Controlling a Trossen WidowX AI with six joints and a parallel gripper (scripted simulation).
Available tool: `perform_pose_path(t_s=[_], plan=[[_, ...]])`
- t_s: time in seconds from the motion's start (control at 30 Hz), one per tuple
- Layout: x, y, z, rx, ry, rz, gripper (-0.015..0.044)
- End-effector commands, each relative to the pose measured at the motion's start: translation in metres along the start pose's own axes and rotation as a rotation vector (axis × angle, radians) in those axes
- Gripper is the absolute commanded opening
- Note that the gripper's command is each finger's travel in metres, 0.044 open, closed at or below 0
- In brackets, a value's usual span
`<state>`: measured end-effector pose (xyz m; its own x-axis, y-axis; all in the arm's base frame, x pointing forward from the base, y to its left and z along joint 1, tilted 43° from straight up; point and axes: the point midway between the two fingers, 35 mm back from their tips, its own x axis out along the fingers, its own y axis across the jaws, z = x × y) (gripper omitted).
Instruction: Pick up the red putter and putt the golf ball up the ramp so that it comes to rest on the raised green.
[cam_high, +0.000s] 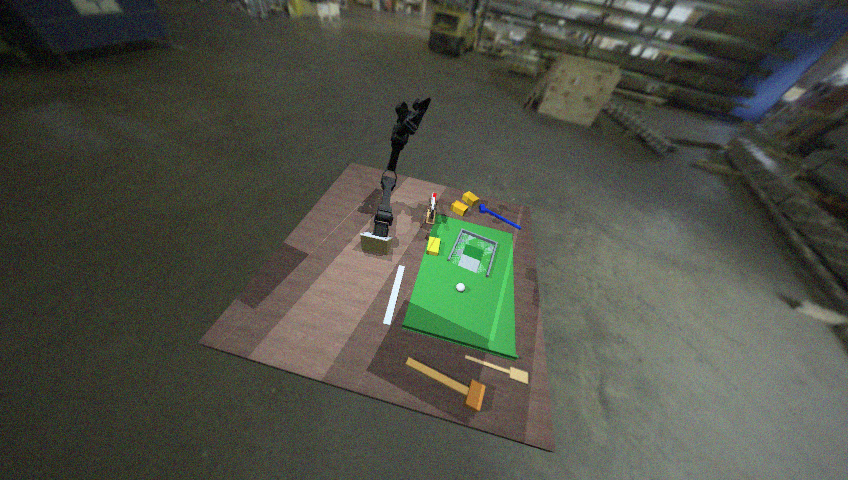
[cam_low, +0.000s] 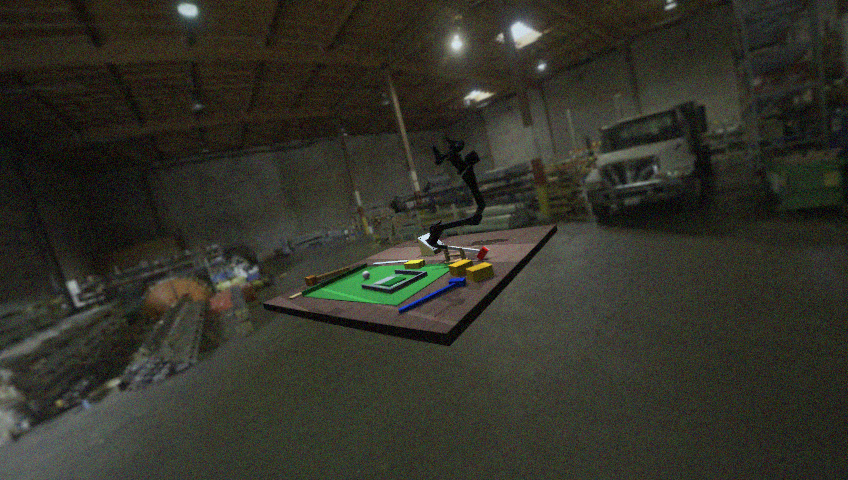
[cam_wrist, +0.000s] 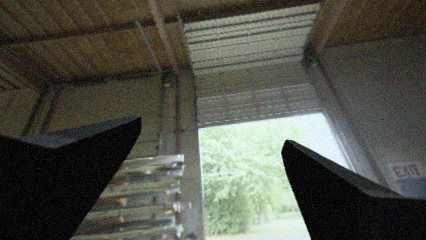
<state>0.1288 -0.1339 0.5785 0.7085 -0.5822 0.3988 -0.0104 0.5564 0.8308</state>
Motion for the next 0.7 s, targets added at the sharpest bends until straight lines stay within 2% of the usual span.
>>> perform_pose_path(t_s=[0.0, 0.17, 0.33, 0.67], plan=[[0.019, -0.035, -0.029, -0.119, 0.16, -0.08, 0.044], [0.033, -0.085, -0.09, -0.378, 0.479, -0.133, 0.044], [0.032, -0.109, -0.129, -0.525, 0.68, -0.106, 0.044], [0.007, -0.142, -0.214, -0.808, 1.096, 0.101, 0.044]])
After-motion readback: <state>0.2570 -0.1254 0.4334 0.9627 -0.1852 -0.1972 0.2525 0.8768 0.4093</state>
